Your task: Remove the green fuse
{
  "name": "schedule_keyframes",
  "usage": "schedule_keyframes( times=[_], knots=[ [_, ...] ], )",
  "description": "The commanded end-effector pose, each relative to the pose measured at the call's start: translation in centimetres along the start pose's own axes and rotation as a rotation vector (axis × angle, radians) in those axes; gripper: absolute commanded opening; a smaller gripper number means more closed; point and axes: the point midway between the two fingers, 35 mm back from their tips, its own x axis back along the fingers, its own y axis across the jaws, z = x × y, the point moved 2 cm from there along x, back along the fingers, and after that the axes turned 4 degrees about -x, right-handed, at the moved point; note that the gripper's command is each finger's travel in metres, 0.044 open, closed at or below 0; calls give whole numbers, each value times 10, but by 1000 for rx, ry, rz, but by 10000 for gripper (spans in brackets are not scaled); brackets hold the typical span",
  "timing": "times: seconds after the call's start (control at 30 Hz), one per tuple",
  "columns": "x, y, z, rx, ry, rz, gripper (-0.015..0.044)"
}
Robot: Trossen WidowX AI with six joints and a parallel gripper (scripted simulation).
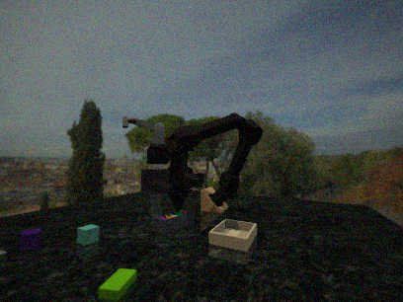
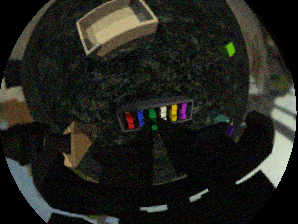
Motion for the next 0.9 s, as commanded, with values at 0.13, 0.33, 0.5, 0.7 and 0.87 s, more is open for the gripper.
schedule_keyframes(
  times=[0.13,0.33,0.5,0.7,0.87],
  knots=[
    [6,-2,0,8,8,5,0],
    [9,-2,0,8,7,5,0],
    [12,-1,0,7,7,5,0],
    [15,-1,0,7,7,5,0],
    [17,-1,0,6,6,4,0]
  ],
)
